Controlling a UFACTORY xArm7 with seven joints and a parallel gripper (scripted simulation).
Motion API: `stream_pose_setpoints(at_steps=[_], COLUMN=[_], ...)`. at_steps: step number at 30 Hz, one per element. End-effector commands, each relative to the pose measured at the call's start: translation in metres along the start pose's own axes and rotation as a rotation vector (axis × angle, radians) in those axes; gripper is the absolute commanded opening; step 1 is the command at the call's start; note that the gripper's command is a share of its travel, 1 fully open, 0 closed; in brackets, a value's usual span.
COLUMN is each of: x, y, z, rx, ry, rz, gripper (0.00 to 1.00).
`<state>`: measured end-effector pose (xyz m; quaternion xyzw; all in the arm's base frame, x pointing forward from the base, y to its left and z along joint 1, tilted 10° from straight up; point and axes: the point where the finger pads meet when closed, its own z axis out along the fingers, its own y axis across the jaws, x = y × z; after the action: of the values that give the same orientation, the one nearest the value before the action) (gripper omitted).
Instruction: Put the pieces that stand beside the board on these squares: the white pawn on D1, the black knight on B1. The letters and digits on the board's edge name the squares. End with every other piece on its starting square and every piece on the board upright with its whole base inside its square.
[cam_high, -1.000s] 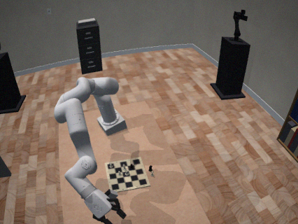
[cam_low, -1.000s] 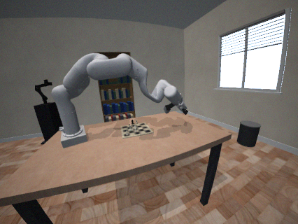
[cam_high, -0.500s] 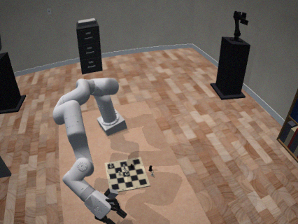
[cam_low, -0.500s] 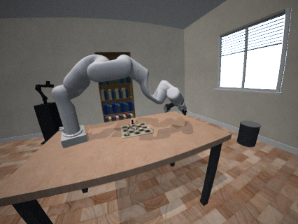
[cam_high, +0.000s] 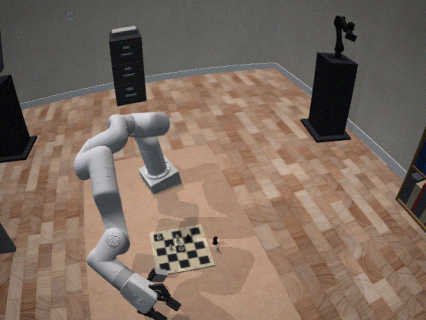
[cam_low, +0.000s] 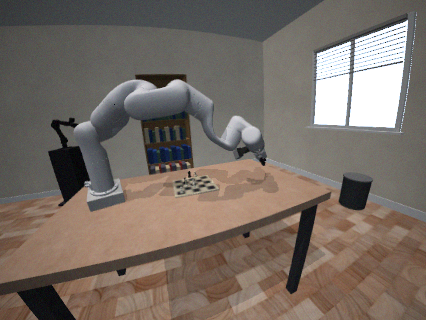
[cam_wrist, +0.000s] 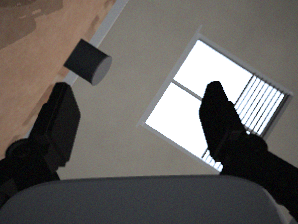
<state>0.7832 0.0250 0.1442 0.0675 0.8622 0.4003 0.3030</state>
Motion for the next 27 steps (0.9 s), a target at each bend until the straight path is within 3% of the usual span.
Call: stream_pose_setpoints(at_steps=[1, 9, 11, 26, 27], x=[-0.002, -0.002, 0.006, 0.006, 0.011], y=[0.005, 0.005, 0.008, 0.008, 0.008], z=[0.000, 0.000, -0.006, -0.006, -0.011], rx=[-0.012, -0.012, -0.101, -0.101, -0.138], ry=[0.006, 0.006, 0.095, 0.095, 0.143], rz=[0.004, 0.004, 0.131, 0.131, 0.194], gripper=[1.00, 1.00, 1.00, 1.00, 1.00])
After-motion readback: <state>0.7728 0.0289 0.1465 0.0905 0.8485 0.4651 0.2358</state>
